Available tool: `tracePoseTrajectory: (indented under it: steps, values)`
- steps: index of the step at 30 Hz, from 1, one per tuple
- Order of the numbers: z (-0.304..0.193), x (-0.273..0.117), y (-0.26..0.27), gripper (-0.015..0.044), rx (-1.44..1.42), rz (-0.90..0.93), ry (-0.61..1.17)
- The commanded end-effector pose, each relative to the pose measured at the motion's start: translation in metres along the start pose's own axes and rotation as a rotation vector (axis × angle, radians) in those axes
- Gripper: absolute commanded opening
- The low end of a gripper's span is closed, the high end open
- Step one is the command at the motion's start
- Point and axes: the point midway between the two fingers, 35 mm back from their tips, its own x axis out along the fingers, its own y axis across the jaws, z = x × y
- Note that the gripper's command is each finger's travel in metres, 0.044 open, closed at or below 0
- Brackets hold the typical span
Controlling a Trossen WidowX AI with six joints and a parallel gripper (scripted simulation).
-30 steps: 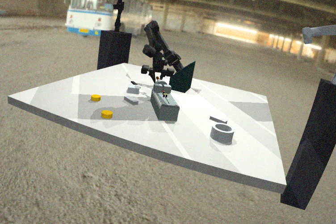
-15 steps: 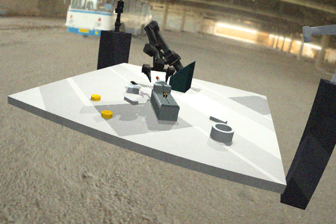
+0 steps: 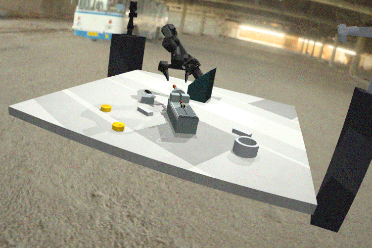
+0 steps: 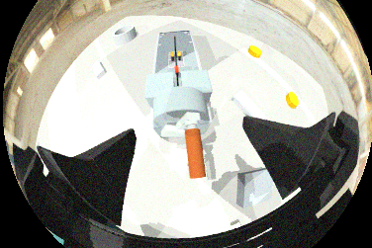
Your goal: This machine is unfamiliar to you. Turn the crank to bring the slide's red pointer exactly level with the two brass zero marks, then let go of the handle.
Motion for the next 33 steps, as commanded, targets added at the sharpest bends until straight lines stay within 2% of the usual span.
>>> tracePoseTrajectory:
  steps: [1,4,8,33]
  values:
    - [0.02,-0.019,-0.002,0.044,0.005,-0.006,-0.01]
    - [0.031,-0.03,-0.002,0.044,0.003,-0.006,-0.012]
    - [0.036,-0.027,-0.002,0.044,0.016,-0.012,-0.005]
    - [0.118,0.046,0.018,0.044,0.227,-0.153,0.073]
